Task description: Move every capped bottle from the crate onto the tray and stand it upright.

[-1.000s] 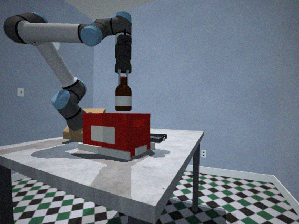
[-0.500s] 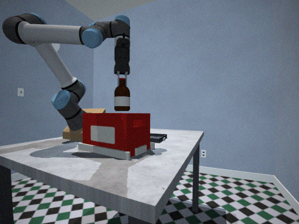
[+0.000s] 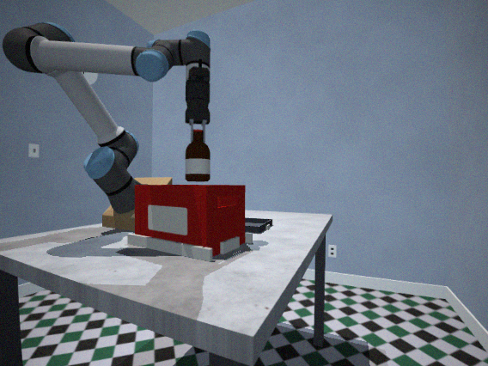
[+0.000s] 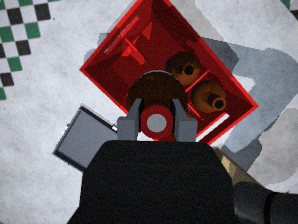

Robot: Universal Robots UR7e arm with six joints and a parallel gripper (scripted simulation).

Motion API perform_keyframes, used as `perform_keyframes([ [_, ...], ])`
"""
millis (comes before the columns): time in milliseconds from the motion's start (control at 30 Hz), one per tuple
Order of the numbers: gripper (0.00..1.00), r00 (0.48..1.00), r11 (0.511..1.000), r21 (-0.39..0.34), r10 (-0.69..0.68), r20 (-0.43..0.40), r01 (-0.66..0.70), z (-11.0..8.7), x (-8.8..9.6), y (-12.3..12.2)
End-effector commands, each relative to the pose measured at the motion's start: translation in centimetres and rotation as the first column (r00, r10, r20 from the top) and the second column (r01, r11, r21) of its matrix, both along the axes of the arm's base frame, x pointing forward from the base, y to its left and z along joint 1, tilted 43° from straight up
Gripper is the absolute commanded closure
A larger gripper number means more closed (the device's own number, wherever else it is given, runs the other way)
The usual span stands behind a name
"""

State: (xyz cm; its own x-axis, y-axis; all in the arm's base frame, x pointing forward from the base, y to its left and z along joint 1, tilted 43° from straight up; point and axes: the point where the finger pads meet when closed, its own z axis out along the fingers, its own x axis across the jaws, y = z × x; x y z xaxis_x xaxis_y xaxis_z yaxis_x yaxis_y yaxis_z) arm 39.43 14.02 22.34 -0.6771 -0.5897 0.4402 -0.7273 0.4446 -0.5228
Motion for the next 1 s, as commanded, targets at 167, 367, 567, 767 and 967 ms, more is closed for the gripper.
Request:
perform_keyframes([
  [167,1.00,1.000,1.000,0.000,0.000,0.001,0.000,-0.8,-1.3,0.7],
  [367,1.00,1.000,1.000,0.000,0.000,0.001,0.000,-1.6,-2.6,1.3],
  [567,1.00,1.000,1.000,0.000,0.000,0.001,0.000,-2.3,-3.7,1.9],
  [767,1.00,1.000,1.000,0.001,0.000,0.001,0.000,-2.5,-4.2,2.1],
  [967,1.00,1.000,1.000,0.000,0.000,0.001,0.000,-3.3,-5.5,2.7],
])
